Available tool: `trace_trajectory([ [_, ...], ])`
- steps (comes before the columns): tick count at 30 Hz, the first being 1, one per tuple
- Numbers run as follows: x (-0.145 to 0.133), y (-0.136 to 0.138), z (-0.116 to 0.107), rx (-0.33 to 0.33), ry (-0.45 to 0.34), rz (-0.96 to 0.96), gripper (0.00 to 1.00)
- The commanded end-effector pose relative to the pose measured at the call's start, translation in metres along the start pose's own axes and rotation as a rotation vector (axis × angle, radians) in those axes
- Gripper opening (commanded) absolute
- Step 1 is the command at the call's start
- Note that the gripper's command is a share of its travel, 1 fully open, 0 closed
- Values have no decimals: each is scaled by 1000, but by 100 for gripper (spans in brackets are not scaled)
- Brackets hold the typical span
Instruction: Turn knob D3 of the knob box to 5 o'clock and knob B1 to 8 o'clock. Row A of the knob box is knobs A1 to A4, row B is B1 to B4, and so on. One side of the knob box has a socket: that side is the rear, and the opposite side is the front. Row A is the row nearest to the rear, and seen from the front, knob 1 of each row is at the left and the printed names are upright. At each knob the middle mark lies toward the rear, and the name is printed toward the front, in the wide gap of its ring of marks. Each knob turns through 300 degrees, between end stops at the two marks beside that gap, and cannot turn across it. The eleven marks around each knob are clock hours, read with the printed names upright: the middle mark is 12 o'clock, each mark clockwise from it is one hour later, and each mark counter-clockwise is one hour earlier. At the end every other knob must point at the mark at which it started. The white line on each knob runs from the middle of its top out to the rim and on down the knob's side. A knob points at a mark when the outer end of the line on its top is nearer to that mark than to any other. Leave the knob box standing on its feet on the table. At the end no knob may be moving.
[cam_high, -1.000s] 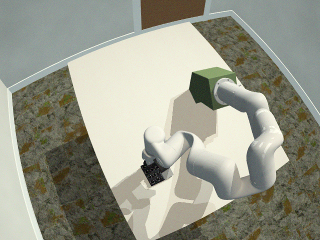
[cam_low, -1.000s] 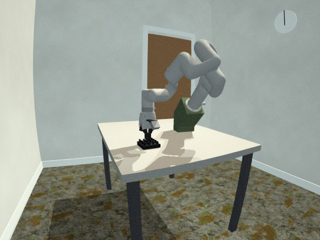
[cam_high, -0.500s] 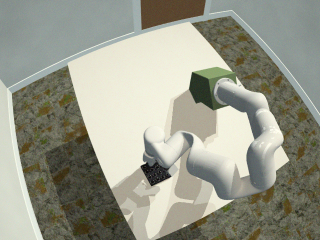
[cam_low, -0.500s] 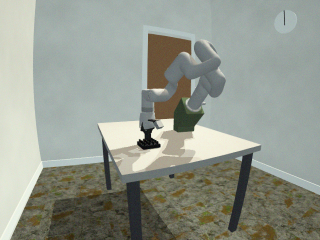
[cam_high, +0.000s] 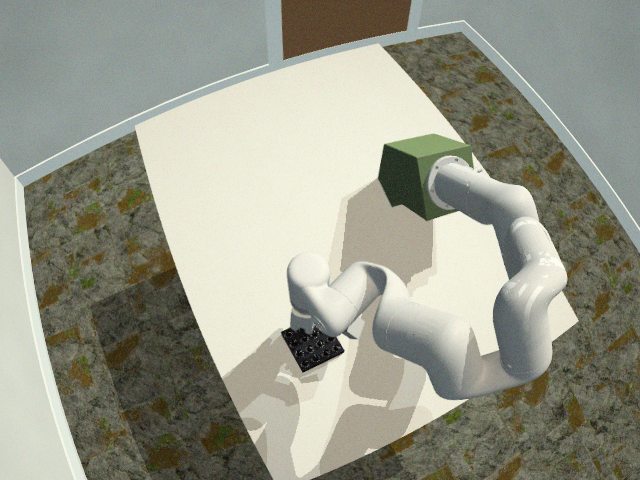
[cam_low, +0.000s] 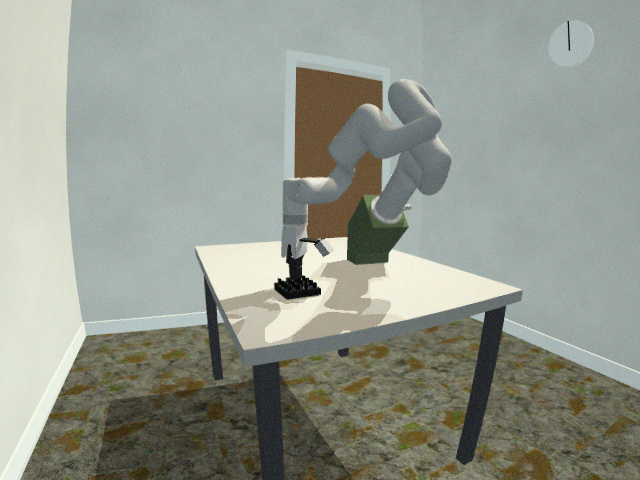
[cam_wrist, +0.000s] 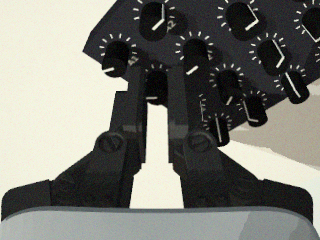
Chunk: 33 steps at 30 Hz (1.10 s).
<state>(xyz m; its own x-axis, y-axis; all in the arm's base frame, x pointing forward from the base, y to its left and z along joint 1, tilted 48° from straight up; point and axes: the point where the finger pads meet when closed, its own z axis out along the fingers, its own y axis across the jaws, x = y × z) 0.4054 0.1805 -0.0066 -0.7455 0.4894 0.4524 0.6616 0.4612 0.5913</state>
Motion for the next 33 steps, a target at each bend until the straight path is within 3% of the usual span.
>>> trace_trajectory([
  [1,-1,1,-1,-8,-4,-90,8],
  [14,-1,1,-1,-8,-5,-421,8],
  [33,-1,1,-1,-7,-6,-705,8],
])
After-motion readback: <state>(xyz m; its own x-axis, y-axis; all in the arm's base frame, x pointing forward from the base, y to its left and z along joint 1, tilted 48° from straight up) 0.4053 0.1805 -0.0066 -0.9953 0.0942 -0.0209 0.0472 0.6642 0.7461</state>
